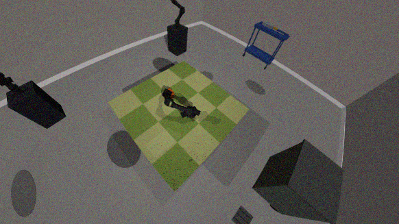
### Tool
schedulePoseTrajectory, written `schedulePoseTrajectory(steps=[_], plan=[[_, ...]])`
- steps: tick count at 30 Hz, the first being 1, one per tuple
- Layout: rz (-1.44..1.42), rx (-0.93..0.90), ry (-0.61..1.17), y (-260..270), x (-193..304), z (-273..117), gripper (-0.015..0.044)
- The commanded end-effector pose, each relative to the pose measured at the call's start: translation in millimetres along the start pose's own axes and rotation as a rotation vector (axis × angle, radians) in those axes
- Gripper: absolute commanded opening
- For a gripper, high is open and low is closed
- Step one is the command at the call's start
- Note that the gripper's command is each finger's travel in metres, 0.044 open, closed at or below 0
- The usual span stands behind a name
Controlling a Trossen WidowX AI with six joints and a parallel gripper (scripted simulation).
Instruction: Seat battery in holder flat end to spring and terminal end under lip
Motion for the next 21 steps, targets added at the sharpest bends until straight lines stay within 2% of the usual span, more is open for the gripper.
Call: schedulePoseTrajectory(steps=[1,21], plan=[[0.004,0.0,-0.033,-1.0,-1.3,-0.8,0.0063],[0.005,-0.001,-0.116,-0.4,6.2,3.0,0.0063]])
Point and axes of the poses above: the point midway between the two fingers, 35 mm back from their tips, its own z axis out along the fingers, its own y axis across the jaws, x = y × z, the point moved 7 cm from there along -z, back along the fingers, and after that the axes turned 3 degrees about -z, right-handed, at the moved point
